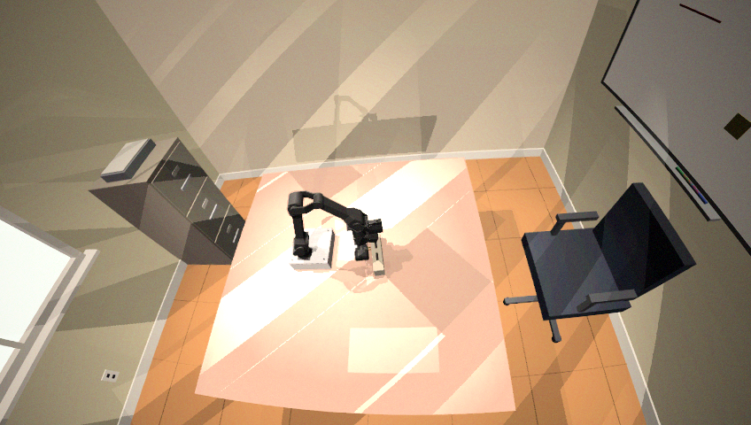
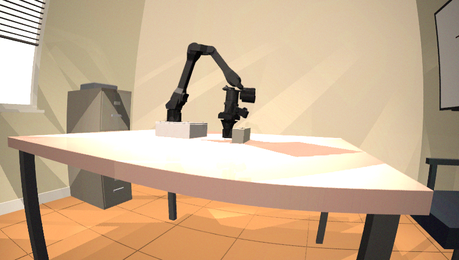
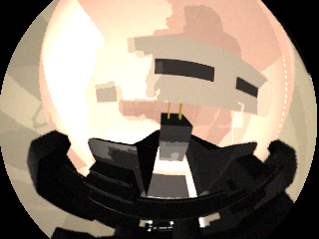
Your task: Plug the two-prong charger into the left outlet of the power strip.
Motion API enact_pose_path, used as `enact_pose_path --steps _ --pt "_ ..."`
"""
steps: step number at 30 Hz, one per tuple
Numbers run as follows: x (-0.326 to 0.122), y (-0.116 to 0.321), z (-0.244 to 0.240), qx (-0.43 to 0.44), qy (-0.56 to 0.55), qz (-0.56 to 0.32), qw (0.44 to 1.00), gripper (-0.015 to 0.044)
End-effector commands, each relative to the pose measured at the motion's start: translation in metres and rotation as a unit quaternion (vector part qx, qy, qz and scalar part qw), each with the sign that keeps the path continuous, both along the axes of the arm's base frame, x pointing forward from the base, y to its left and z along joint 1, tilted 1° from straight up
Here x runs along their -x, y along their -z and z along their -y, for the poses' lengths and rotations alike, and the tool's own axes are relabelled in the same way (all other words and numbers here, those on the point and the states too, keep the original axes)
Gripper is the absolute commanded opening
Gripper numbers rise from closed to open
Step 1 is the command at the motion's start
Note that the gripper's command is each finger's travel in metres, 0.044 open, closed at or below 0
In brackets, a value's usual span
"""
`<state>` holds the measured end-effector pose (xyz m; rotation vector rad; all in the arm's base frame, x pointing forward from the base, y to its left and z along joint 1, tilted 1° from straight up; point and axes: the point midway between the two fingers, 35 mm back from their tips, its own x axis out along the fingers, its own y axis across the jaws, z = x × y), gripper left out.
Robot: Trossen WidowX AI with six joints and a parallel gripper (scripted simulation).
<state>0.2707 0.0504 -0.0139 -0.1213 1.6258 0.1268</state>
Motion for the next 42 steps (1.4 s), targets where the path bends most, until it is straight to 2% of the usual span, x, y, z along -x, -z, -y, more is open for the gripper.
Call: enact_pose_path --steps 1,42 --pt "-0.0017 -0.0007 -0.0007 -0.002 0.002 0.0 1.0 0.0" --pt "-0.0073 -0.0006 -0.0014 -0.002 0.002 0.001 1.0 0.0"
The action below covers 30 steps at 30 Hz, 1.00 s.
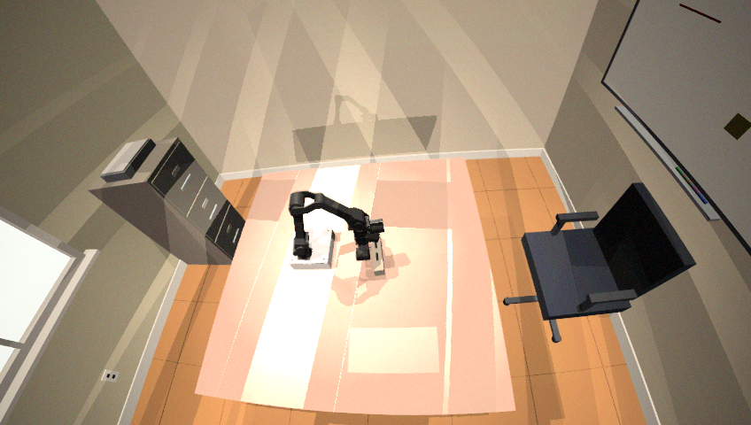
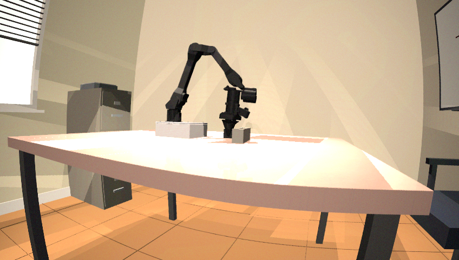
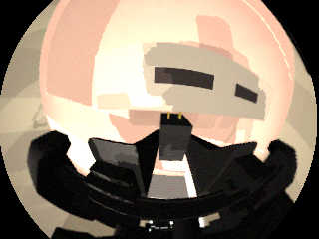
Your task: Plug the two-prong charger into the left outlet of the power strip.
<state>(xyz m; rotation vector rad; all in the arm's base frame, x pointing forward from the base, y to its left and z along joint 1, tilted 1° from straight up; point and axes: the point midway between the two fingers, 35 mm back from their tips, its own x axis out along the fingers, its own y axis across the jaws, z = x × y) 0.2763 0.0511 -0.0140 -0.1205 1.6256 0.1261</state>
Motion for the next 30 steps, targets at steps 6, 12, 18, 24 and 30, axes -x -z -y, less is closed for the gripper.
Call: enact_pose_path --steps 6,12,18,24,30 --pt "-0.0035 -0.001 -0.001 -0.002 0.002 0.0 1.0 0.0" --pt "-0.0048 -0.0011 -0.0012 -0.002 0.002 0.001 1.0 0.0" --pt "-0.0063 -0.0009 -0.0014 -0.002 0.002 0.001 1.0 0.0" --pt "-0.0077 -0.0009 -0.0016 -0.002 0.002 0.001 1.0 0.0" --pt "-0.0092 -0.0013 -0.0019 -0.002 0.002 0.001 1.0 0.0"
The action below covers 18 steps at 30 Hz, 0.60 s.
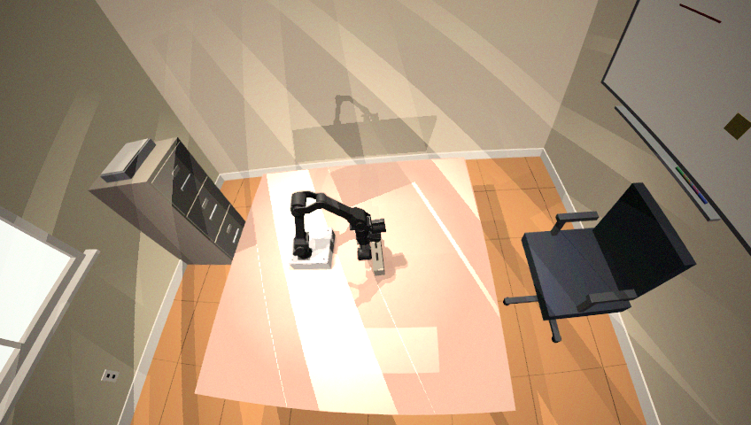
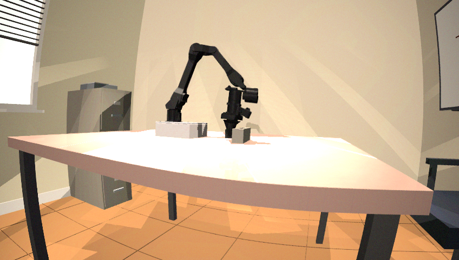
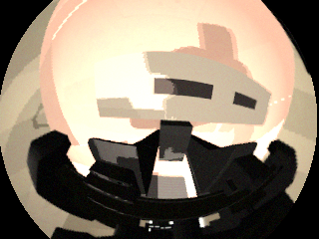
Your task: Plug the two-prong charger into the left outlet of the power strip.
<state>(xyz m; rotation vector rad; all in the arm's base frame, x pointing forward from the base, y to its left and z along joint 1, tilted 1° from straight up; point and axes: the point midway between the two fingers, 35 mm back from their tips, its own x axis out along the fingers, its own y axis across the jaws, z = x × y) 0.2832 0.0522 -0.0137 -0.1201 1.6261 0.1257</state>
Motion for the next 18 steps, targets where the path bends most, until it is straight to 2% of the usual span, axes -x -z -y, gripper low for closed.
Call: enact_pose_path --steps 1,18 --pt "-0.0025 -0.0012 -0.0008 -0.002 0.002 0.001 1.0 0.0" --pt "-0.0048 -0.001 -0.0012 -0.002 0.002 0.001 1.0 0.0"
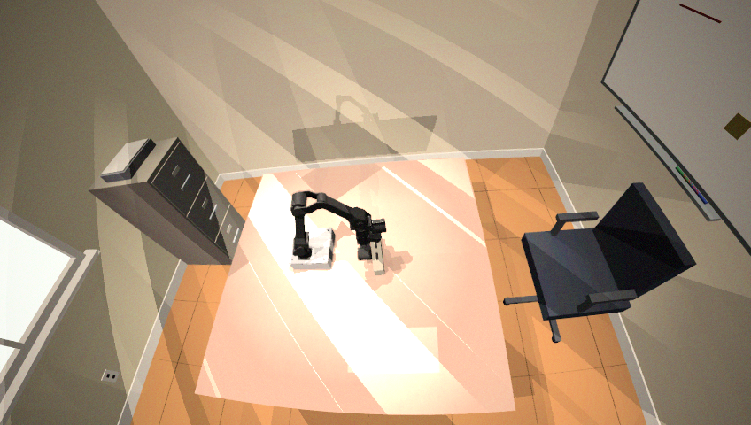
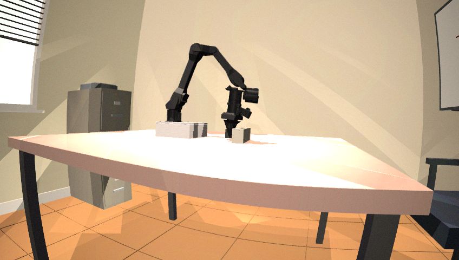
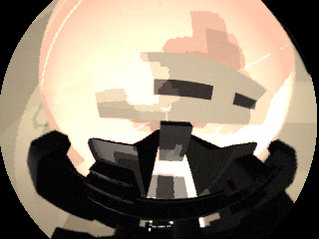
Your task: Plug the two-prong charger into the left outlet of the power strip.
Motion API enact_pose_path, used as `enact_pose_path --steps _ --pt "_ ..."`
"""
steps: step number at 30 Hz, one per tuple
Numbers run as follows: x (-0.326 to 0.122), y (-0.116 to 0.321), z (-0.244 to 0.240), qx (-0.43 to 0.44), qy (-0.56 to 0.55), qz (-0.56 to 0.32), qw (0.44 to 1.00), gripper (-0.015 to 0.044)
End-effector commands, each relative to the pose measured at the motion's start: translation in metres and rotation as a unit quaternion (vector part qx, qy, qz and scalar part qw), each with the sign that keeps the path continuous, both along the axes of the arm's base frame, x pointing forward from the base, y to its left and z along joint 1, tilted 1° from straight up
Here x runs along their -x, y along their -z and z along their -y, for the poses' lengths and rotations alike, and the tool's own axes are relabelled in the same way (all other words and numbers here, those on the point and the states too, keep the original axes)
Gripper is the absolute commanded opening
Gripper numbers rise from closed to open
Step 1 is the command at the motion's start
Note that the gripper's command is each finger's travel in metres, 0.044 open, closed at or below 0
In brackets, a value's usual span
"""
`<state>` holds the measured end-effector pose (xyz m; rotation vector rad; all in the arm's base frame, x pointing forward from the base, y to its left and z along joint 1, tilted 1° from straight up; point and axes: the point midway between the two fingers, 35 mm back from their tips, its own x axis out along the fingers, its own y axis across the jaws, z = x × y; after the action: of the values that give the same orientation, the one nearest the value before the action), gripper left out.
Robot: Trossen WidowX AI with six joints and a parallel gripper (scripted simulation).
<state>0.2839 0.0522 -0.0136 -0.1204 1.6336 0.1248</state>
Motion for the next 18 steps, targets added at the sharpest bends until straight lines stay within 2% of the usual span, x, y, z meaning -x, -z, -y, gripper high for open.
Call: enact_pose_path --steps 1,18 --pt "-0.0045 -0.0008 -0.0012 -0.002 0.001 0.005 1.0 0.0" --pt "-0.0112 -0.0009 -0.0023 -0.002 0.001 0.005 1.0 0.0"
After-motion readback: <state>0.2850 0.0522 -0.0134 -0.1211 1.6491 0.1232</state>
